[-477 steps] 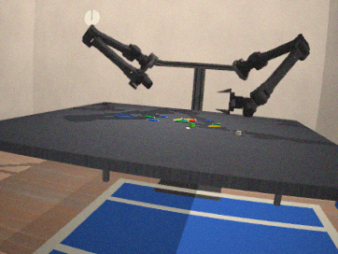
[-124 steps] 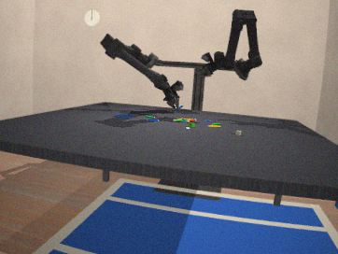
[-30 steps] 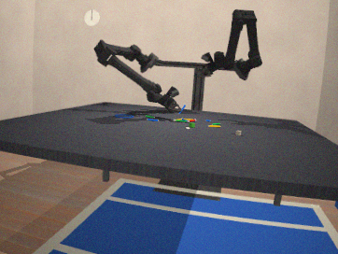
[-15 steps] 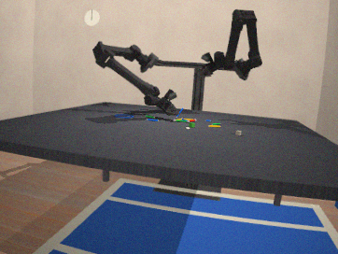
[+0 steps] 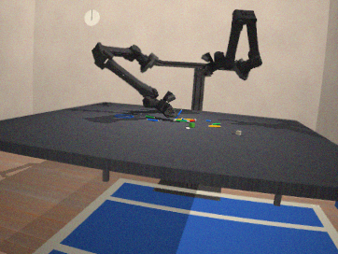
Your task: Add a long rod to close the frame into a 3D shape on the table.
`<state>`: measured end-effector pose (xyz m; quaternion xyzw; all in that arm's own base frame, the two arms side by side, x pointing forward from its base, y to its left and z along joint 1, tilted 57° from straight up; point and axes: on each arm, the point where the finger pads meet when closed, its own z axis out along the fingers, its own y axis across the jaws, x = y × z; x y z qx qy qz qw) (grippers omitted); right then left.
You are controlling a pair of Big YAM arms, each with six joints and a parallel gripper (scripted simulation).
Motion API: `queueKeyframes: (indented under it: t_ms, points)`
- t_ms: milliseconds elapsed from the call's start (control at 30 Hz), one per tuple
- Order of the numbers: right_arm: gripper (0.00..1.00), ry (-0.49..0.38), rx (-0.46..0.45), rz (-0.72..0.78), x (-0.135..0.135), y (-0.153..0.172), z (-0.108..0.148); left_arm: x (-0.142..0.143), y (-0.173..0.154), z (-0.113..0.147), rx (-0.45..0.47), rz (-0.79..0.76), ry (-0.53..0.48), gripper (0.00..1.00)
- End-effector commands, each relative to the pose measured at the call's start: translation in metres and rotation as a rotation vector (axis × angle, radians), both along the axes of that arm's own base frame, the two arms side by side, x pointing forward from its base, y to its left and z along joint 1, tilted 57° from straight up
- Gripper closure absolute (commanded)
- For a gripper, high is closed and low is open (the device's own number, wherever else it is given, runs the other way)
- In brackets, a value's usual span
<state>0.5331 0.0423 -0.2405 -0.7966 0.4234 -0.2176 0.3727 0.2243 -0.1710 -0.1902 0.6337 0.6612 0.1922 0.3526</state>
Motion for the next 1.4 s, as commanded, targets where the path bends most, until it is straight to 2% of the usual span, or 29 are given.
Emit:
queueKeyframes:
  t_ms: [0, 100, 200, 300, 433, 500, 667, 833, 1000, 1233, 1267, 1367]
  points:
    - [1.0, 0.01, -0.007, 0.004, -0.004, -0.005, -0.002, 0.002, -0.005, 0.003, -0.021, 0.0, -0.012, 0.0]
    - [1.0, 0.01, -0.007, 0.004, -0.004, -0.005, -0.002, 0.006, -0.009, 0.005, -0.03, 0.0, -0.022, 0.0]
    - [1.0, 0.01, -0.007, 0.004, -0.004, -0.005, -0.002, 0.019, -0.001, 0.001, 0.004, 0.03, -0.031, 0.0]
    - [1.0, 0.01, -0.007, 0.004, -0.004, -0.005, -0.002, 0.045, 0.007, -0.004, 0.021, 0.086, -0.052, 0.0]
    - [1.0, 0.004, -0.002, 0.01, -0.003, 0.002, 0.0, 0.099, 0.032, -0.01, 0.038, 0.219, -0.094, 0.0]
    - [1.0, 0.004, -0.002, 0.01, -0.003, 0.002, 0.0, 0.099, 0.032, -0.01, 0.038, 0.219, -0.094, 0.0]
    - [1.0, 0.004, -0.002, 0.01, -0.003, 0.002, 0.0, 0.158, 0.075, -0.011, 0.06, 0.377, -0.139, 0.0]
    - [1.0, 0.004, -0.002, 0.01, -0.003, 0.002, 0.0, 0.193, 0.109, -0.01, 0.075, 0.478, -0.166, 0.0]
    - [1.0, 0.004, -0.002, 0.01, -0.003, 0.002, 0.0, 0.201, 0.125, -0.013, 0.072, 0.527, -0.168, 0.0]
    - [1.0, 0.004, -0.002, 0.01, -0.003, 0.002, 0.0, 0.199, 0.119, -0.014, 0.071, 0.511, -0.167, 0.0]
    - [1.0, 0.004, -0.002, 0.01, -0.003, 0.002, 0.0, 0.198, 0.111, -0.015, 0.086, 0.481, -0.164, 0.11]
    - [1.0, 0.004, -0.002, 0.01, -0.003, 0.002, 0.0, 0.203, 0.137, -0.024, 0.149, 0.489, -0.137, 0.45]
